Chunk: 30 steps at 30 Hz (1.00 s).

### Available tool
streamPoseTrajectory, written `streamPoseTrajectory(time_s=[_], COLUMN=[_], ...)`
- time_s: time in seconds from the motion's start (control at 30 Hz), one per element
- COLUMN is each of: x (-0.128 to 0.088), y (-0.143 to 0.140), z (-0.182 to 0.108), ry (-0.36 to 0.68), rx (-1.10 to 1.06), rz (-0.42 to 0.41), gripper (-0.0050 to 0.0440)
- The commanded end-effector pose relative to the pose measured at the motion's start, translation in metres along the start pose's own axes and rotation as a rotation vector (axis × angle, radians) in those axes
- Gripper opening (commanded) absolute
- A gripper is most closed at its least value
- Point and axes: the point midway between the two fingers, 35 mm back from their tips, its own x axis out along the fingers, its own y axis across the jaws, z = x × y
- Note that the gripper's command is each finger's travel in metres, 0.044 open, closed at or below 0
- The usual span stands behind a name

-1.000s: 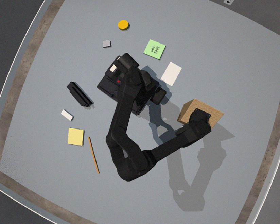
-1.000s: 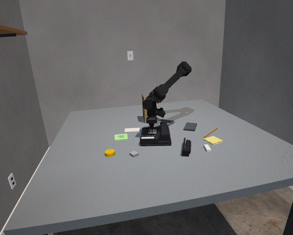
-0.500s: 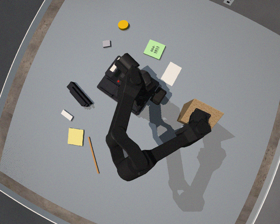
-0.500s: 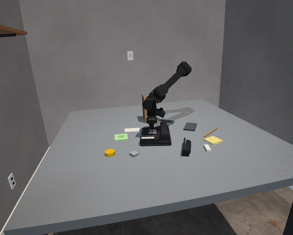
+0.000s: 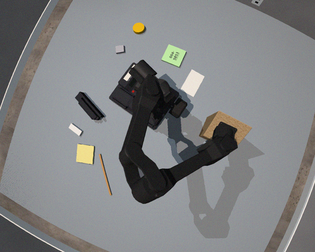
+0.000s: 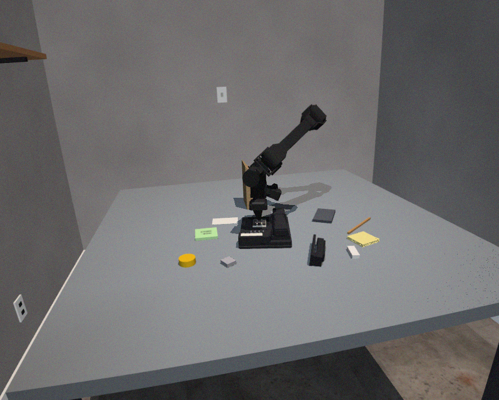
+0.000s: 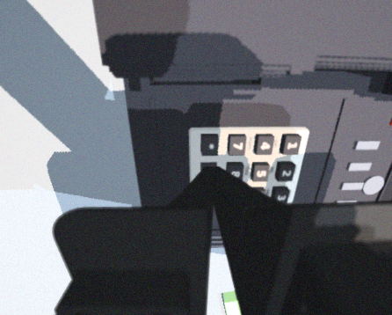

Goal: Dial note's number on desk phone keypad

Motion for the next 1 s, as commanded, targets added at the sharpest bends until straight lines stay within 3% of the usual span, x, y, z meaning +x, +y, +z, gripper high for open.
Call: streamPoseTrajectory(time_s=[0.0, 0.63, 0.97], x=[0.002, 0.002, -0.028], y=[0.001, 0.001, 0.001], z=[0.001, 0.001, 0.001], ry=[-0.005, -0.005, -0.005], rx=[0.003, 0.003, 0.003], rz=[0.004, 0.004, 0.004], gripper=[-0.0050, -0.0050, -0.0050])
